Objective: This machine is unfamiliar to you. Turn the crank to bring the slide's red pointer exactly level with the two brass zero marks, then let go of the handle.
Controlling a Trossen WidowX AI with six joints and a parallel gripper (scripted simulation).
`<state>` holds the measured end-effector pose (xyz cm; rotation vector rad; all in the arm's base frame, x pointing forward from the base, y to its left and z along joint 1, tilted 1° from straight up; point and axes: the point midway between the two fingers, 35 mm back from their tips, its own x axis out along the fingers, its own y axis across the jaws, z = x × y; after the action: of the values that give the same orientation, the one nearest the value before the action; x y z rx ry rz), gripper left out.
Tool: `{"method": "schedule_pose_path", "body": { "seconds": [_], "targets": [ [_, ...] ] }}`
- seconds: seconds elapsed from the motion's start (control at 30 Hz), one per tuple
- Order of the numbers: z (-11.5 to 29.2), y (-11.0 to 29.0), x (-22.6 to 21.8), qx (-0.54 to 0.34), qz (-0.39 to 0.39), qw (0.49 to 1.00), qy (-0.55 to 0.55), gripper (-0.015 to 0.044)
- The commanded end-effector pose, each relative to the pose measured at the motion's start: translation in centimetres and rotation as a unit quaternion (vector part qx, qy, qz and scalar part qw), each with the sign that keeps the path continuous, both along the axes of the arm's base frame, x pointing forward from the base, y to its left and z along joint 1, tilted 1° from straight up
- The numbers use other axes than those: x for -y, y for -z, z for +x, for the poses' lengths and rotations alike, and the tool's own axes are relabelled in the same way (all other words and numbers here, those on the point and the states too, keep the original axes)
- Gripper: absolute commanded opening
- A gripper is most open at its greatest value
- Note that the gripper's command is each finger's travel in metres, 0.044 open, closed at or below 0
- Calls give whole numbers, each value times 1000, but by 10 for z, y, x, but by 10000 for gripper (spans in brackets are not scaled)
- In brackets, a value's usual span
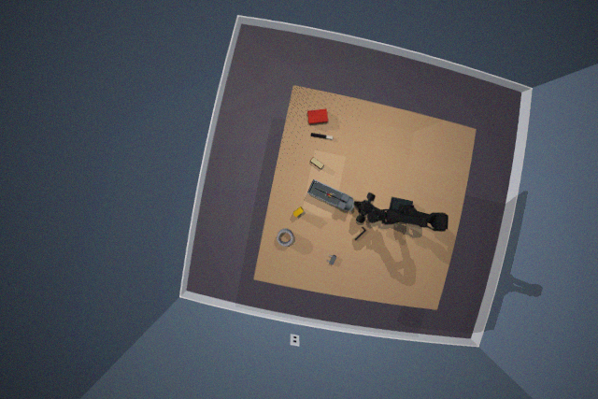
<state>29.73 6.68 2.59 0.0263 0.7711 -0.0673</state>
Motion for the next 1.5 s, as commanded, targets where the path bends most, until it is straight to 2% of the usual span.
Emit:
{"method": "schedule_pose_path", "body": {
  "seconds": [0.0, 1.47],
  "targets": [
    [1, 6, -7, -3, 2, 1000, -1, 0],
    [3, 3, -36, -3, 3, 1000, -1, 0]
  ]
}}
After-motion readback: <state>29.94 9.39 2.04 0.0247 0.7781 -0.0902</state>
